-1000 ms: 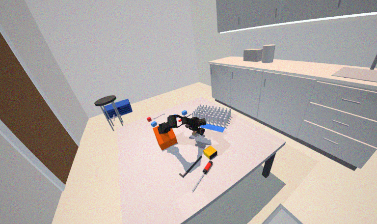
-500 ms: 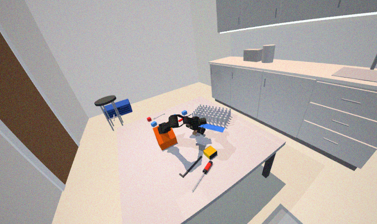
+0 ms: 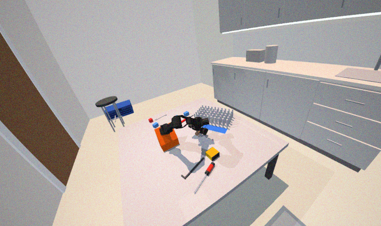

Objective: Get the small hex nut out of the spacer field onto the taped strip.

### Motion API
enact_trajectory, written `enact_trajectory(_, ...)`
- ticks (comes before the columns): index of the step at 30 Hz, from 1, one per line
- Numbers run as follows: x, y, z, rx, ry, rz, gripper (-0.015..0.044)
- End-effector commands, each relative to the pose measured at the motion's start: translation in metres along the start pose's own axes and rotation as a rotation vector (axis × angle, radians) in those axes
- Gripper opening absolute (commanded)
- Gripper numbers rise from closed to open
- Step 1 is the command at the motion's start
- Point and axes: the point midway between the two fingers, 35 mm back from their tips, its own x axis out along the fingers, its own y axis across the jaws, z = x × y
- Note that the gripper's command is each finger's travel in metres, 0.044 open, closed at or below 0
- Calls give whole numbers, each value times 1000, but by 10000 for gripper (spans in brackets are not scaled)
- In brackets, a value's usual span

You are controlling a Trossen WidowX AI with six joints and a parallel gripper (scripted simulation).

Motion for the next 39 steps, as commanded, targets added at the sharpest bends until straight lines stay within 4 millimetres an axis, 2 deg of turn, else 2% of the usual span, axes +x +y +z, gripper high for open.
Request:
enact_trajectory(1,2,0,4,2,-1,1,0)
enact_trajectory(39,13,0,28,2,-3,-1,0)
